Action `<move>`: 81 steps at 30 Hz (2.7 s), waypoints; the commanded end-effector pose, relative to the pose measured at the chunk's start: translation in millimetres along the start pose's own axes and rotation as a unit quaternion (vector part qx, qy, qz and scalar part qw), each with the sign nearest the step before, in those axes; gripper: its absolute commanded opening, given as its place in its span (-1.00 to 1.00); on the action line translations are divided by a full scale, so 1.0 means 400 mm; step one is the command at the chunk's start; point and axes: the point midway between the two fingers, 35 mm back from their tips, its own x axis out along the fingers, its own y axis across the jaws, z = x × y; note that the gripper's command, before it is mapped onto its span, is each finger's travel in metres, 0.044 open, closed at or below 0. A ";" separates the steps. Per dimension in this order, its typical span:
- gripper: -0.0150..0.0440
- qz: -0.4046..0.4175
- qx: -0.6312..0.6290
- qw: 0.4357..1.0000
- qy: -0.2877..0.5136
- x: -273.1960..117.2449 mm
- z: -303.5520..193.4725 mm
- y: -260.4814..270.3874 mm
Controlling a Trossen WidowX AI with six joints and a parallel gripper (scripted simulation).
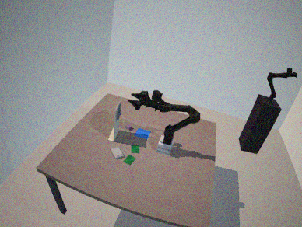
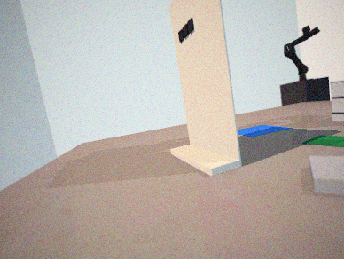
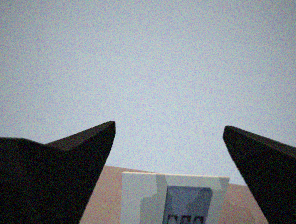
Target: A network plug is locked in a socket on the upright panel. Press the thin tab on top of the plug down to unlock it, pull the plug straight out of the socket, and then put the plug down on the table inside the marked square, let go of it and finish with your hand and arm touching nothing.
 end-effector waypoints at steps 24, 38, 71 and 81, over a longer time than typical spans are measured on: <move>0.04 0.070 0.379 0.922 0.046 0.037 -0.273 -0.089; 0.04 0.092 0.592 0.794 0.101 -0.048 -0.417 -0.122; 0.04 0.096 0.716 0.677 0.141 0.015 -0.495 -0.106; 0.04 0.096 0.716 0.677 0.141 0.040 -0.495 -0.106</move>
